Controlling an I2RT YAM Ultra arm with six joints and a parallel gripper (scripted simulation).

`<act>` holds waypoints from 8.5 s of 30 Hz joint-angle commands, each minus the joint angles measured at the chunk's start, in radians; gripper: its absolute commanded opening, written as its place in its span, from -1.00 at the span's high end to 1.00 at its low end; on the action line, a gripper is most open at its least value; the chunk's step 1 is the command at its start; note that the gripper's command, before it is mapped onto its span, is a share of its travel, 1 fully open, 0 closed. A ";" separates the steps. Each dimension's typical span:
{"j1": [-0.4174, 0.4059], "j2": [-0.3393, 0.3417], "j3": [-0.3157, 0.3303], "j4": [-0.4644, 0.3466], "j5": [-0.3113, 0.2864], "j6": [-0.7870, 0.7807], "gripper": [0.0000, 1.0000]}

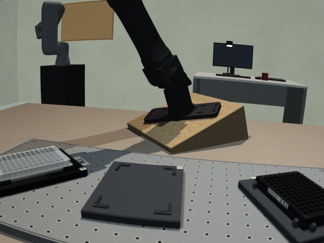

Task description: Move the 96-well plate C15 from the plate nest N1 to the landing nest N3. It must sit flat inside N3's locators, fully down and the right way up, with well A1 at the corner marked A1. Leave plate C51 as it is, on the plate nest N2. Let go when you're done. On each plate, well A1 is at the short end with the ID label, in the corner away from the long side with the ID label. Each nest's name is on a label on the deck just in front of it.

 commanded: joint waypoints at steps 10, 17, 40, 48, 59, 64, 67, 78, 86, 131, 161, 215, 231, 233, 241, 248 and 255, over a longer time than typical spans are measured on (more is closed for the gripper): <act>0.033 -0.077 -0.001 -0.027 -0.003 0.085 -1.00; 0.067 -0.075 0.006 -0.129 -0.035 0.155 -1.00; 0.143 -0.116 -0.050 -0.257 -0.055 0.326 -1.00; 0.153 -0.139 -0.080 -0.226 -0.037 0.343 -1.00; 0.203 -0.140 -0.082 -0.380 -0.075 0.475 -1.00; 0.232 -0.170 -0.164 -0.384 -0.059 0.511 -1.00; 0.237 -0.177 -0.152 -0.381 -0.056 0.515 -1.00; 0.228 -0.179 -0.131 -0.358 -0.058 0.513 -1.00; 0.228 -0.179 -0.131 -0.358 -0.058 0.513 -1.00; 0.216 -0.163 -0.218 -0.298 -0.064 0.497 -1.00; 0.196 -0.095 -0.338 -0.127 -0.073 0.478 -1.00; 0.193 -0.073 -0.355 -0.076 -0.073 0.477 1.00; 0.193 -0.073 -0.355 -0.076 -0.073 0.477 1.00; 0.193 -0.073 -0.355 -0.076 -0.073 0.477 1.00; 0.207 -0.115 -0.316 -0.131 -0.068 0.488 1.00; 0.212 -0.133 -0.295 -0.171 -0.066 0.492 1.00; 0.216 -0.137 -0.263 -0.207 -0.063 0.496 1.00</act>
